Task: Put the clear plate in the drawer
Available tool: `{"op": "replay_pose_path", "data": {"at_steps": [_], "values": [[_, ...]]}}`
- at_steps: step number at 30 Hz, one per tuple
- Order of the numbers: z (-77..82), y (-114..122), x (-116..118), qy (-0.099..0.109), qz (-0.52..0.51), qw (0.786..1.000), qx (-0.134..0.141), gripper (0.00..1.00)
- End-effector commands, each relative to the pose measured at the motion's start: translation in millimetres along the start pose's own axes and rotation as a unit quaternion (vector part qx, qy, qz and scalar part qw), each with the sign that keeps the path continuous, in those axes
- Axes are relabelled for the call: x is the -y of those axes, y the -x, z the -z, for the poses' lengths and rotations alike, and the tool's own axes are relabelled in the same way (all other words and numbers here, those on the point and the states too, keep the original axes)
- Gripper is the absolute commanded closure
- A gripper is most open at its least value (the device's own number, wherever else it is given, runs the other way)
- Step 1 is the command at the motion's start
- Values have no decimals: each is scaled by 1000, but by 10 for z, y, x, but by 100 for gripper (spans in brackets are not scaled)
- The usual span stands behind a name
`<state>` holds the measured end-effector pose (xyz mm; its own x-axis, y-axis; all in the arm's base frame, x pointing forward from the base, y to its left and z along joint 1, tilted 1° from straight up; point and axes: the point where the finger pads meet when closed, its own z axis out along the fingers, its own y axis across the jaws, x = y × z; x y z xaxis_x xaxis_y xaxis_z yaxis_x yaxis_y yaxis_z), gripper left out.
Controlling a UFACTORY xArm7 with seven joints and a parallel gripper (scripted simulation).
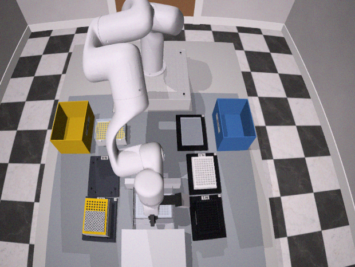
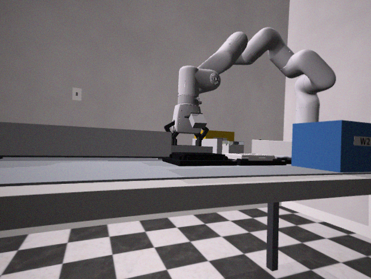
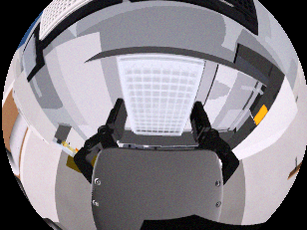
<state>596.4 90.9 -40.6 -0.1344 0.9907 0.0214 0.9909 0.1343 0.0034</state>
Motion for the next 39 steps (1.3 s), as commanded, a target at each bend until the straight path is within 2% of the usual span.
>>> {"op": "replay_pose_path", "data": {"at_steps": [1,39], "values": [[24,-1,-20,3,0,1000,0,0],[590,-1,-18,3,0,1000,0,0]]}}
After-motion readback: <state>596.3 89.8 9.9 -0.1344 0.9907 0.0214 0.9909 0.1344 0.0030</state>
